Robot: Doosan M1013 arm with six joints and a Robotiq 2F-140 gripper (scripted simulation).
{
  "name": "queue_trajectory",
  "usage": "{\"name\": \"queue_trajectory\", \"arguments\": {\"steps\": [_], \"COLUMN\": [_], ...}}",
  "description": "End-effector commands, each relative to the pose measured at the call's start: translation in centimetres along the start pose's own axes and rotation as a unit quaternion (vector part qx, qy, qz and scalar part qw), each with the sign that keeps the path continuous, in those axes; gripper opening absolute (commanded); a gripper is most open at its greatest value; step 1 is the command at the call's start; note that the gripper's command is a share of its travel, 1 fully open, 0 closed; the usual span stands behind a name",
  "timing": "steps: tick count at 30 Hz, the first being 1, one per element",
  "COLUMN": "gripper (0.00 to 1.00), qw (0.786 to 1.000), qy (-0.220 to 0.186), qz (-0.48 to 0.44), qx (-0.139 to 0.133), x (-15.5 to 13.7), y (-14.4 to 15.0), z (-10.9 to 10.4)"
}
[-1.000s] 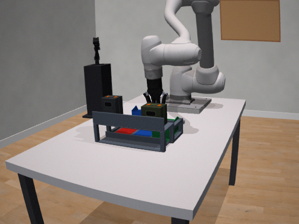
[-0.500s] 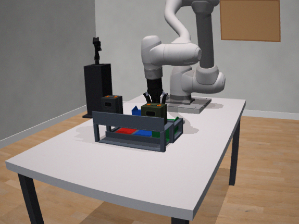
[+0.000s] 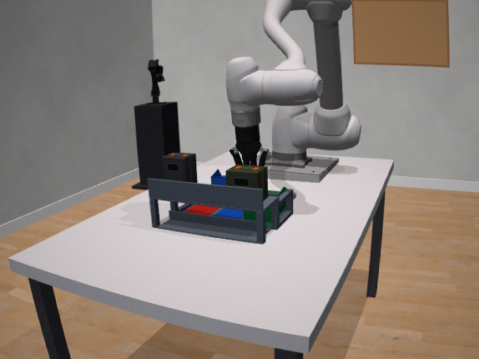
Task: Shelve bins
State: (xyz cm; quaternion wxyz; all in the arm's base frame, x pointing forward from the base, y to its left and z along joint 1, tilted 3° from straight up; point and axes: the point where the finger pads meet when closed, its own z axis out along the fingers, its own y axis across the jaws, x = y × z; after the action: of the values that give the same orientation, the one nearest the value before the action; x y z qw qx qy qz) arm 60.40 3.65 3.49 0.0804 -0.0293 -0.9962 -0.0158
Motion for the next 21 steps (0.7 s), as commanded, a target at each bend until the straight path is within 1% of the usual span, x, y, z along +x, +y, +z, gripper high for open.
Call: {"name": "queue_trajectory", "arguments": {"steps": [1,21], "gripper": [0.15,0.15], "qw": [1.000,1.000], "qy": [0.000,0.000], "qz": [0.000,0.000], "qx": [0.000,0.000], "x": [0.00,0.03], "y": [0.00,0.00], "z": [-0.01,-0.21]}}
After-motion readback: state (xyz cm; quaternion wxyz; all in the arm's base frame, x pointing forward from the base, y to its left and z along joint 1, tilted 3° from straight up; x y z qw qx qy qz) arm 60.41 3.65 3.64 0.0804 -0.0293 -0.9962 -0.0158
